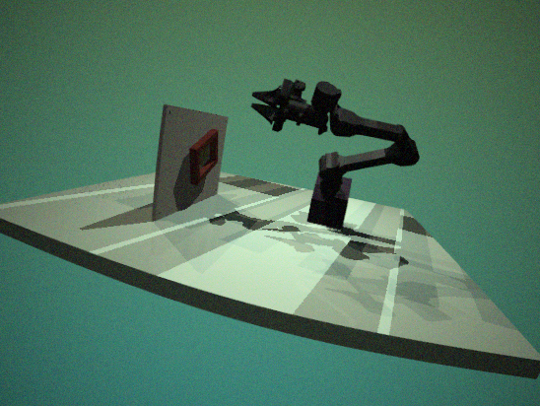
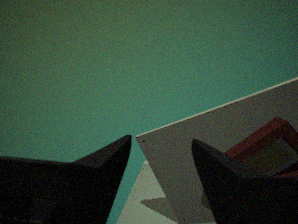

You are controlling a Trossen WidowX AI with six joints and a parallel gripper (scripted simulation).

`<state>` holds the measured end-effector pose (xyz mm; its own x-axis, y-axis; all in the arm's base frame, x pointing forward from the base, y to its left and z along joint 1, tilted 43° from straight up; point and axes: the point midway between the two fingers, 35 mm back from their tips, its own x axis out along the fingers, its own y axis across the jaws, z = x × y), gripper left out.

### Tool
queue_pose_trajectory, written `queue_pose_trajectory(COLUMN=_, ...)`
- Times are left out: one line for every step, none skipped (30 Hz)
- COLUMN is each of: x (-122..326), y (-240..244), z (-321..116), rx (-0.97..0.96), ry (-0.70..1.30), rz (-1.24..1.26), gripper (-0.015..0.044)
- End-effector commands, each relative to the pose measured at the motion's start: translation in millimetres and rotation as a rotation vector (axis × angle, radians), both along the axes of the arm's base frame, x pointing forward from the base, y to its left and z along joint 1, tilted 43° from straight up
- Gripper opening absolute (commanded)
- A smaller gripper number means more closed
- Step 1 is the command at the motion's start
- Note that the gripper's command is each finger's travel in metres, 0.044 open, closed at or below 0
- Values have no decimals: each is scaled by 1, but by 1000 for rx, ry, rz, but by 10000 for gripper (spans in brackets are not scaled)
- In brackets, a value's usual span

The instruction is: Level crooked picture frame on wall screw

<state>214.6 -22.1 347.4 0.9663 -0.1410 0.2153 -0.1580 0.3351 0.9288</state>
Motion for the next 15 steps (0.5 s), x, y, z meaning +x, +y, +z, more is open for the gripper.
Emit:
queue_pose_trajectory(x=-8, y=4, z=-73, rx=374, ry=53, rz=26, gripper=260)
queue_pose_trajectory(x=-10, y=4, z=-85, rx=437, ry=57, rz=27, gripper=260)
queue_pose_trajectory(x=-11, y=4, z=-96, rx=498, ry=61, rz=28, gripper=260)
queue_pose_trajectory(x=-12, y=5, z=-108, rx=559, ry=63, rz=28, gripper=260)
queue_pose_trajectory(x=-13, y=5, z=-120, rx=620, ry=66, rz=26, gripper=260)
queue_pose_trajectory(x=-14, y=6, z=-130, rx=671, ry=67, rz=25, gripper=260)
queue_pose_trajectory(x=-14, y=6, z=-133, rx=684, ry=67, rz=24, gripper=260)
queue_pose_trajectory(x=-14, y=6, z=-134, rx=689, ry=67, rz=24, gripper=260)
queue_pose_trajectory(x=-14, y=6, z=-134, rx=689, ry=67, rz=24, gripper=260)
queue_pose_trajectory(x=-14, y=6, z=-134, rx=689, ry=67, rz=24, gripper=260)
queue_pose_trajectory(x=-14, y=6, z=-134, rx=689, ry=67, rz=24, gripper=260)
queue_pose_trajectory(x=-14, y=6, z=-134, rx=689, ry=67, rz=24, gripper=260)
queue_pose_trajectory(x=-14, y=6, z=-134, rx=689, ry=67, rz=24, gripper=260)
queue_pose_trajectory(x=-14, y=6, z=-134, rx=689, ry=67, rz=24, gripper=260)
queue_pose_trajectory(x=-14, y=6, z=-134, rx=689, ry=67, rz=24, gripper=260)
